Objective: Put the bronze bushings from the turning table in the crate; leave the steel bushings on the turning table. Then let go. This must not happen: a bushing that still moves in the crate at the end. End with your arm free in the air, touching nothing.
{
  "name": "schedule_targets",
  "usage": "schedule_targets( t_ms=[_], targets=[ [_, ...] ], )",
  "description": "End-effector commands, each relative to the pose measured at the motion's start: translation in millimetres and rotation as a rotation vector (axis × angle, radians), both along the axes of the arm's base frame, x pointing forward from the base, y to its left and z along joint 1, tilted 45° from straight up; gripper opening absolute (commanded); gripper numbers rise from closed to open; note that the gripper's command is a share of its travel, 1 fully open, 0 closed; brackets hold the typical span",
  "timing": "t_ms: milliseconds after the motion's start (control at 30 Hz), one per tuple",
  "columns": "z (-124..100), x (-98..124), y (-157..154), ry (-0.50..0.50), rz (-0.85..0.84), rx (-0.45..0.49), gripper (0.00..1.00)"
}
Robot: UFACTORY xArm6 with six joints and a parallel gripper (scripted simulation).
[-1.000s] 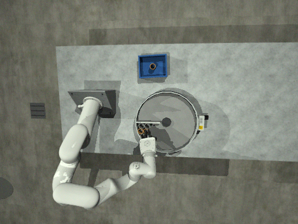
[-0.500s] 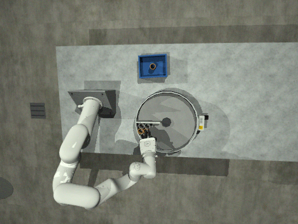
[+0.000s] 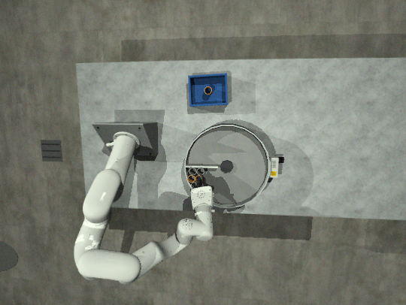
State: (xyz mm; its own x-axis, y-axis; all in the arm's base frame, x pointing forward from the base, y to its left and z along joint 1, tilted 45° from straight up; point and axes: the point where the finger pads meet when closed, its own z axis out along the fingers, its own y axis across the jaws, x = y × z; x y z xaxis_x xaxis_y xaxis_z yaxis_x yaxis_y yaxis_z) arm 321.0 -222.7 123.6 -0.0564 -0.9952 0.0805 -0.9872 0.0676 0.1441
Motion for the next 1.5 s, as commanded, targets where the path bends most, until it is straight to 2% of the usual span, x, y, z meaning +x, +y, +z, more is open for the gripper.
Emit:
schedule_targets(
  t_ms=[0, 367, 800, 833, 1467],
  targets=[
    [0.3, 0.8, -0.6, -0.002, 0.001, -0.001, 0.11],
    [-8.3, -0.9, -8.7, -0.002, 0.001, -0.001, 0.11],
    [-8.6, -0.9, -9.0, -0.002, 0.001, -0.001, 0.11],
    [-8.6, -0.9, -9.0, -0.002, 0.001, -0.001, 0.0],
    [-8.6, -0.9, -9.0, -0.002, 0.001, -0.001, 0.0]
  ],
)
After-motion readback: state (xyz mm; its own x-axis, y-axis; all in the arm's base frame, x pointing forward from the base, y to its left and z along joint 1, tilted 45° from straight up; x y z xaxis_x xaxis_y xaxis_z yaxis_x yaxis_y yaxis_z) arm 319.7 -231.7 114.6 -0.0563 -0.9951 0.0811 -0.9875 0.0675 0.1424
